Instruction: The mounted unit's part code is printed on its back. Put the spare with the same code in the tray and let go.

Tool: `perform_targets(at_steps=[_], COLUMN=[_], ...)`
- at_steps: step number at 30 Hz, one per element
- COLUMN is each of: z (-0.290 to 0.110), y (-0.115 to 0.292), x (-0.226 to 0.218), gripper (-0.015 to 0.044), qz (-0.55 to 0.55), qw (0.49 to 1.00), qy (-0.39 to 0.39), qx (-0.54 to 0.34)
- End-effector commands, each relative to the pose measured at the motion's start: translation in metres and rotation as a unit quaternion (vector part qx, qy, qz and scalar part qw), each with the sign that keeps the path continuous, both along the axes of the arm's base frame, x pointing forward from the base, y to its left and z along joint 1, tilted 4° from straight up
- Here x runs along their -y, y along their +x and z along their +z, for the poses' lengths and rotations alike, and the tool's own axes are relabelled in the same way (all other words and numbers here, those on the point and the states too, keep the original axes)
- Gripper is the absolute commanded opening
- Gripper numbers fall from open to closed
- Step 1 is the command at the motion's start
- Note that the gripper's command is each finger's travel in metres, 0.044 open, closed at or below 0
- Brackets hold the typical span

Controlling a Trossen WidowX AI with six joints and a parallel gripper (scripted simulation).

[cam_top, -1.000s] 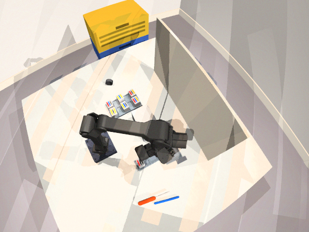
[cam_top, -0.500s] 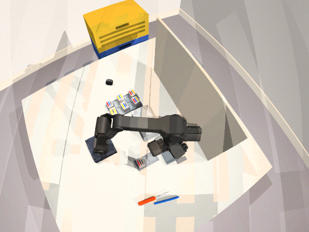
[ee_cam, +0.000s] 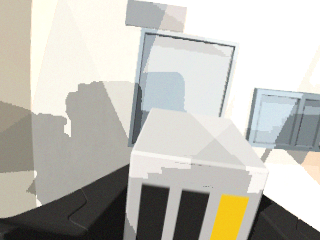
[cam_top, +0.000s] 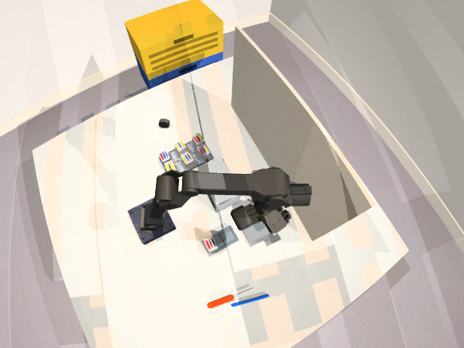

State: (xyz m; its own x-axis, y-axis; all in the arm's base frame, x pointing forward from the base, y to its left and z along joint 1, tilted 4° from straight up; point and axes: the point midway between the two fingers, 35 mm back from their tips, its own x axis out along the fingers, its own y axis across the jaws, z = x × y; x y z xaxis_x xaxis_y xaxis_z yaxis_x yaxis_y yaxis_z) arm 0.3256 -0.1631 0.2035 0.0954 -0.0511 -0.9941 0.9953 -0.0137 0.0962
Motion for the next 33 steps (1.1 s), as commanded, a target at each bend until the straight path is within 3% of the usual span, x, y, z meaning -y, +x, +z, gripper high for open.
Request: perform_targets(at_steps=[1, 33], z=[-0.006, -0.030], y=[0.003, 0.010], x=[0.001, 0.005], gripper=[0.0000, 0.0000], qz=[-0.003, -0.003], qw=[1.000, 1.000], qy=[0.001, 0.000], qx=[-0.004, -0.004])
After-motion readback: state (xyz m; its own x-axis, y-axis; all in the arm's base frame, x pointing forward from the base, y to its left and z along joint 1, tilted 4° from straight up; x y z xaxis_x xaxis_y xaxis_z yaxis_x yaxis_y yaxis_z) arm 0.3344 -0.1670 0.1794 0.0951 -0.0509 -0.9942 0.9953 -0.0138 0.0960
